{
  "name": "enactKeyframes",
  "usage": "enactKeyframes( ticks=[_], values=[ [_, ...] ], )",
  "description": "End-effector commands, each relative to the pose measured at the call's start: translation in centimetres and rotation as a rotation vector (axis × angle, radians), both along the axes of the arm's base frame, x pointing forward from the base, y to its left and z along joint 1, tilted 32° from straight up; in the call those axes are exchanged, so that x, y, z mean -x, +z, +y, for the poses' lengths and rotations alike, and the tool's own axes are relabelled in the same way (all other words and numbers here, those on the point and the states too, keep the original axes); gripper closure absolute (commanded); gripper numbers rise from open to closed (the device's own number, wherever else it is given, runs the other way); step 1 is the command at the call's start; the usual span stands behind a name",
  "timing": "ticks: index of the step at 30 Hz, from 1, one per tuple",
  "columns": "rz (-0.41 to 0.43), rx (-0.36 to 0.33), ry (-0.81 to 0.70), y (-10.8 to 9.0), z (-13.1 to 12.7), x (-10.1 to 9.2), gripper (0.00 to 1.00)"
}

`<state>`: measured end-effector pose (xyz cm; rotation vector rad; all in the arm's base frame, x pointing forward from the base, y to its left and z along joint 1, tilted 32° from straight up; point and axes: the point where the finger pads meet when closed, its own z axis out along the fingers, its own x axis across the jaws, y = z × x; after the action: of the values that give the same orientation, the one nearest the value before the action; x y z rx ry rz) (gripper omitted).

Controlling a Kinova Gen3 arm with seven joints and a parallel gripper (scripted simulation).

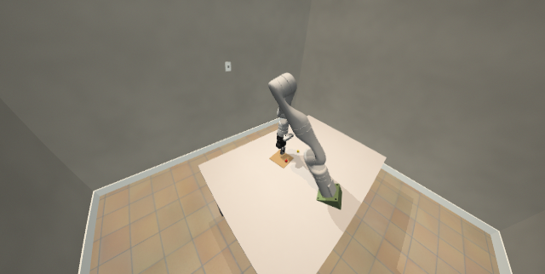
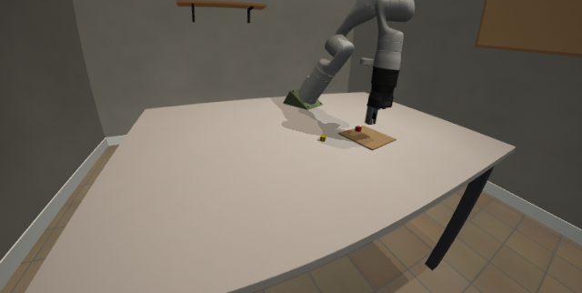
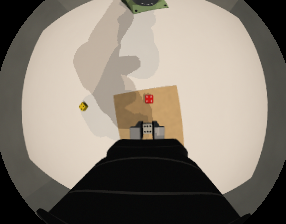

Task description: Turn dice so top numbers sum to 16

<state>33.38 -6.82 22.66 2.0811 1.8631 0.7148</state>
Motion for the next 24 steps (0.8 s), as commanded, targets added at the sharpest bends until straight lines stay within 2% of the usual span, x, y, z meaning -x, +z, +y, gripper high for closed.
enactKeyframes(
  ticks=[1,15,24],
  values=[
    [0.006,-0.020,0.007,-0.9,0.4,-0.3,0.66],
    [0.006,-0.020,0.007,-2.8,0.8,-1.5,0.66],
    [0.006,-0.020,0.007,-3.3,0.9,-1.8,0.66]
  ],
)
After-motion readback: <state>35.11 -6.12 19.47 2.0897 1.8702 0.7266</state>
